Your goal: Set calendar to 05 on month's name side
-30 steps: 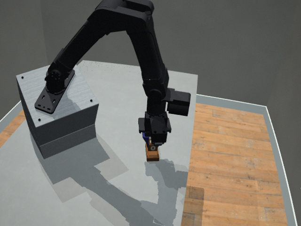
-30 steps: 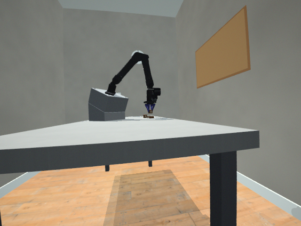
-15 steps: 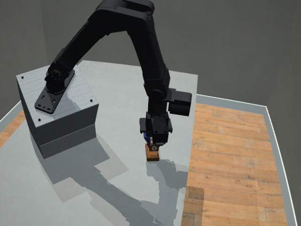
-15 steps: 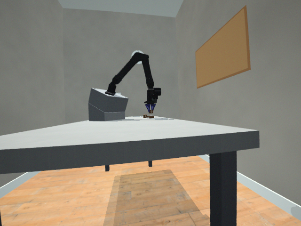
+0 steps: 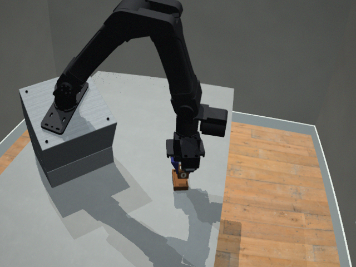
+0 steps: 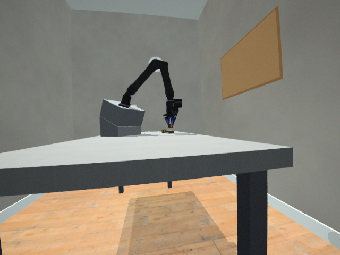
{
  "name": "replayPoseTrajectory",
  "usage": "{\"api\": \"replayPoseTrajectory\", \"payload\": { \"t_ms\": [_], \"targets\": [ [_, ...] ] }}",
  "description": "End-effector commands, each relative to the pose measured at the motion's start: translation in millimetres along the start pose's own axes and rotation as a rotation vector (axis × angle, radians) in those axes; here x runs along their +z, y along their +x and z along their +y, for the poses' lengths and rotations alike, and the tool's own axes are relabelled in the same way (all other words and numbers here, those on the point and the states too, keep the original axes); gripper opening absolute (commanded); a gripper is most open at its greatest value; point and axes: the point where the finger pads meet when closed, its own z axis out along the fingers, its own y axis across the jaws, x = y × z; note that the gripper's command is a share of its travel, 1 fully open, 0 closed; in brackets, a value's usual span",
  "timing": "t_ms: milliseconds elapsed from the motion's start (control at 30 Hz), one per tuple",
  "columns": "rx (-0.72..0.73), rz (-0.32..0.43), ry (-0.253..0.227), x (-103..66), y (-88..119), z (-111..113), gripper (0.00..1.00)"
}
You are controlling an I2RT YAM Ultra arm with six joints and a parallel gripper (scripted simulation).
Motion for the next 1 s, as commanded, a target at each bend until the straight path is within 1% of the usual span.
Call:
{"api": "replayPoseTrajectory", "payload": {
  "t_ms": [0,967],
  "targets": [
    [-0.004,-0.003,-0.010,-3.2,0.6,3.9,0.27],
    [-0.008,-0.003,-0.010,-3.1,2.8,-0.3,0.27]
  ]
}}
